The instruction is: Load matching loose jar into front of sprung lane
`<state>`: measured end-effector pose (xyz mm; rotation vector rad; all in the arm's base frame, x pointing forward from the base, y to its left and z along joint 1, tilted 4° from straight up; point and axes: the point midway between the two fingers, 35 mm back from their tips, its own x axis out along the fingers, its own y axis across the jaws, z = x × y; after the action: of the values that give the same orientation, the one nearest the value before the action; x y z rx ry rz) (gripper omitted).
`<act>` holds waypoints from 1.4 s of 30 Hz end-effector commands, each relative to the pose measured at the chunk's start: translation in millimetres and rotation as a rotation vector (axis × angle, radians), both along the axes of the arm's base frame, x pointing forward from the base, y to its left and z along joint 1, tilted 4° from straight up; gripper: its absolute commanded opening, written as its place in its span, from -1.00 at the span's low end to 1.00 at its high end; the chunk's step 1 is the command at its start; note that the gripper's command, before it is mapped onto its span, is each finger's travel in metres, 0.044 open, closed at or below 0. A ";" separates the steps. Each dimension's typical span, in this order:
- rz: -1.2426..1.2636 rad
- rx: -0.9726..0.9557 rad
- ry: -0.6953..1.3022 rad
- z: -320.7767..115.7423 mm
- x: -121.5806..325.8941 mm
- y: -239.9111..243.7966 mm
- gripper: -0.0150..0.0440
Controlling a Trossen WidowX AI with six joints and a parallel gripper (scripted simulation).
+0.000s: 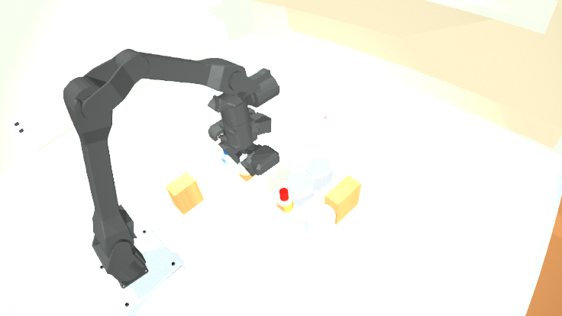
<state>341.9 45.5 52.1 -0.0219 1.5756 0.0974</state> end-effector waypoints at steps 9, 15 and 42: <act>0.002 0.001 0.003 0.0 0.1 -0.1 -0.31; 0.002 0.001 0.003 0.0 0.1 -0.1 0.22; 0.002 0.001 0.005 22.5 -23.9 -2.9 0.53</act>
<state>327.0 43.0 73.5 -0.0198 1.5834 0.0949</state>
